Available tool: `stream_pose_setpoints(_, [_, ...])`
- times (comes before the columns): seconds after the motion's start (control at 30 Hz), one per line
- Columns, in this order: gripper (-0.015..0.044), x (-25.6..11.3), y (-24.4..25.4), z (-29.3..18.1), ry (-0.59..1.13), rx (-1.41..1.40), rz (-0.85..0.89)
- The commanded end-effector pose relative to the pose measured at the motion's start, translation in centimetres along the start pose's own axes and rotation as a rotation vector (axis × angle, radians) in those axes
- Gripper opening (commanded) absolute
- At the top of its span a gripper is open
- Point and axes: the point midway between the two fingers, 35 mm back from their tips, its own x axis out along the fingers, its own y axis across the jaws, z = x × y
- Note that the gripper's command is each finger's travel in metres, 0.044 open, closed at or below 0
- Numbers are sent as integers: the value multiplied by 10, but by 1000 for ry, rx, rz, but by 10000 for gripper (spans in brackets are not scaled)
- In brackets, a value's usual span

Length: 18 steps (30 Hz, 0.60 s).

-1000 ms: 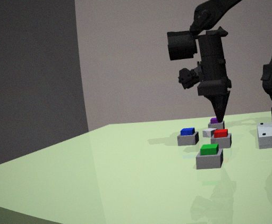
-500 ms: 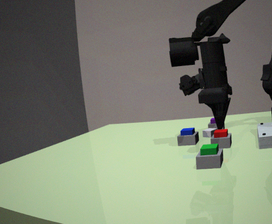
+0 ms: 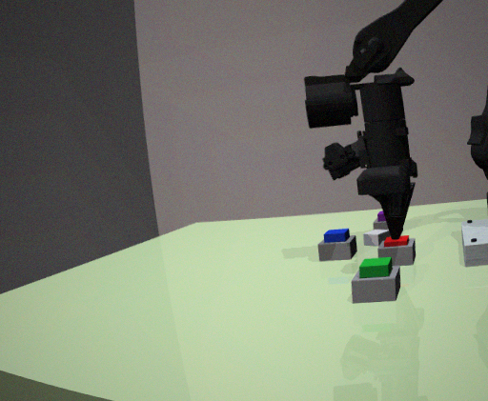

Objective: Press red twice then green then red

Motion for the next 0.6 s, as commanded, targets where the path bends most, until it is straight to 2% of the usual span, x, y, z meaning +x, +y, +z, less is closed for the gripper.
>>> stream_pose_setpoints(0.0, [20,2,0,-1,7,-5,1])
stream_pose_setpoints(0.27, [20,2,0,-1,7,-5,1])
stream_pose_setpoints(0.43, [20,-31,0,0,7,-4,1])
stream_pose_setpoints(0.57, [20,-32,0,0,7,-5,1])
